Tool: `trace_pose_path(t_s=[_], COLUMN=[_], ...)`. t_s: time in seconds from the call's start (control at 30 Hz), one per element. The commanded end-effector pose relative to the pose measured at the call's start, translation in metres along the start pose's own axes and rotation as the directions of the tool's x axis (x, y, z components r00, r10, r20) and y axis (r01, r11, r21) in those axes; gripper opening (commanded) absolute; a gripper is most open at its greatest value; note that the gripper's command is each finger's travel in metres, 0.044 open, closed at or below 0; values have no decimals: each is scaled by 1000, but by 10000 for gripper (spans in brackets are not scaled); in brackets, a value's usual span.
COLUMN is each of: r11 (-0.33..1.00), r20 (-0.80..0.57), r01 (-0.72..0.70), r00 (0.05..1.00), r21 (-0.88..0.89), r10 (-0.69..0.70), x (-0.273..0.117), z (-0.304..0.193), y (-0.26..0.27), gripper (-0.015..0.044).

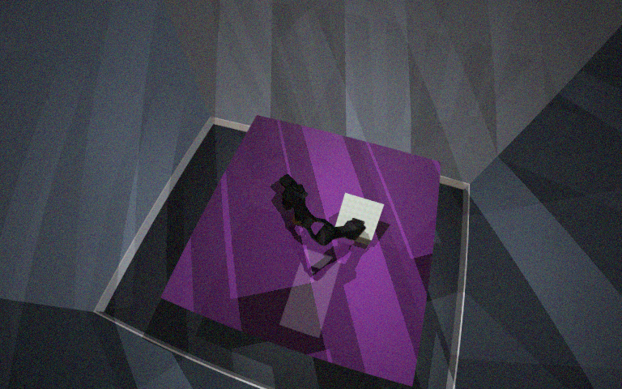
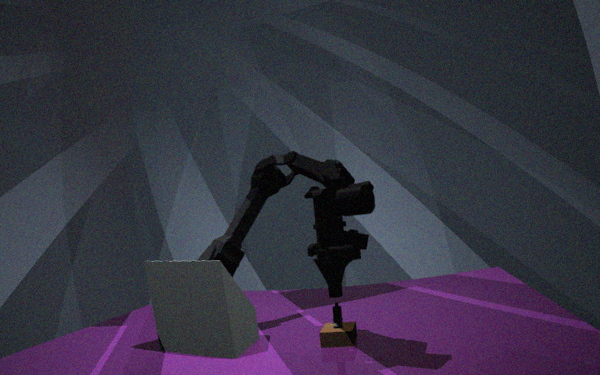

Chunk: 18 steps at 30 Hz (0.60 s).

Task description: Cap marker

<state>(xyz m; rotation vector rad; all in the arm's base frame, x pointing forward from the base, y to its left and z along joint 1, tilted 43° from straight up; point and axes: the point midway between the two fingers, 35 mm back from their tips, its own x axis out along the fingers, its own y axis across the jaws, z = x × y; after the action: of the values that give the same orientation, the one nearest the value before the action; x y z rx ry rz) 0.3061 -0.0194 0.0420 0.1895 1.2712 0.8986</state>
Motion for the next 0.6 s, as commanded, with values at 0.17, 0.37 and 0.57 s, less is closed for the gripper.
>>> trace_pose_path(t_s=[0.17, 0.37, 0.57], r11=[1000, 1000, 1000], r20=[1, 1, 1], r01=[-6, -6, -6], r00=[1000, 1000, 1000], r21=[5, 5, 5], r10=[6, 6, 6], x=[8, 18, 27], z=[0, 1, 1], y=[1, 1, 1], gripper=[0, 0, 0])
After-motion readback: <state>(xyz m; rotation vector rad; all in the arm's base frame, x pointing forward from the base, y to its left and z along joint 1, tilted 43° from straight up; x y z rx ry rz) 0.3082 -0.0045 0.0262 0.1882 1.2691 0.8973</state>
